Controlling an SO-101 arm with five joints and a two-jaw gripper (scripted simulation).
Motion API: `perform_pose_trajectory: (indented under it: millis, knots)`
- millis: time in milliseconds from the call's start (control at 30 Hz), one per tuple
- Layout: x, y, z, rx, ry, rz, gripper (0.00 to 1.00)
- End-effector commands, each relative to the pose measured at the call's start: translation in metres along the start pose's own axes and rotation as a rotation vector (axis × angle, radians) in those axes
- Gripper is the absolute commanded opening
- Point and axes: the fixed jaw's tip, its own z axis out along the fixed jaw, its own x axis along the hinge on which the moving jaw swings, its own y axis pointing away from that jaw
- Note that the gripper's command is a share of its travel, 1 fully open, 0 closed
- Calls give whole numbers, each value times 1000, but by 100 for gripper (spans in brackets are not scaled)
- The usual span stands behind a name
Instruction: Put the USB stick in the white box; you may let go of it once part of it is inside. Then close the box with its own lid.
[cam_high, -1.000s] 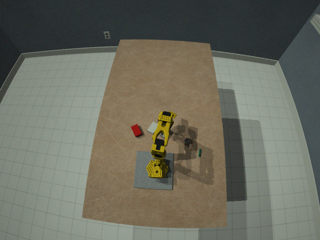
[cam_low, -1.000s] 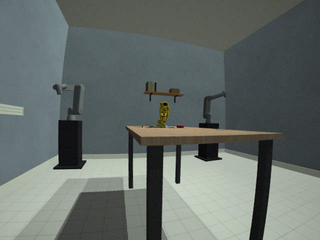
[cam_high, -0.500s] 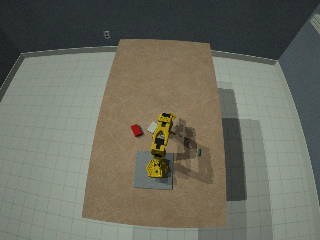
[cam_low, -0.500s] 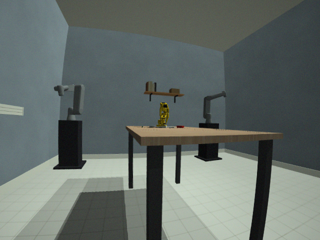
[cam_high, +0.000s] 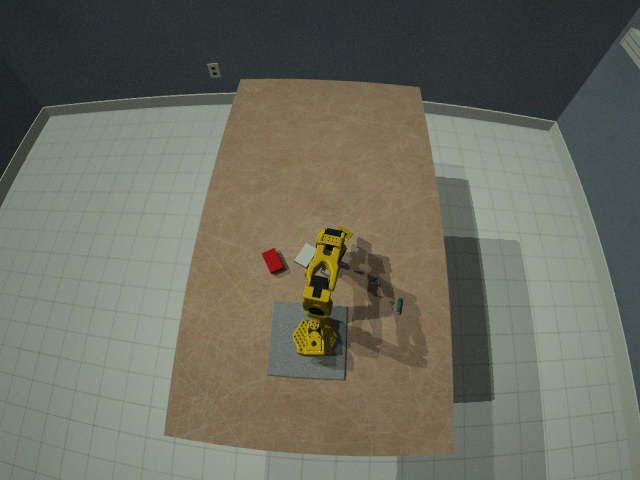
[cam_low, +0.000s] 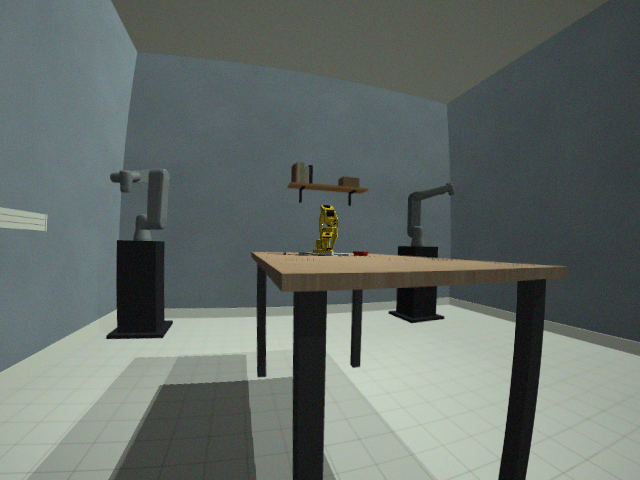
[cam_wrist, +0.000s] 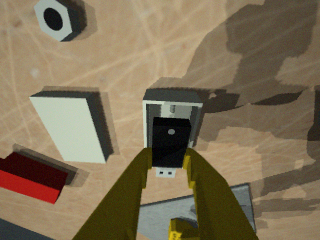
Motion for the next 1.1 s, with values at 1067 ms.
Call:
perform_pose_trajectory:
  millis: [1067]
  knots:
    - [6, 0, 11, 7, 25, -4, 8]
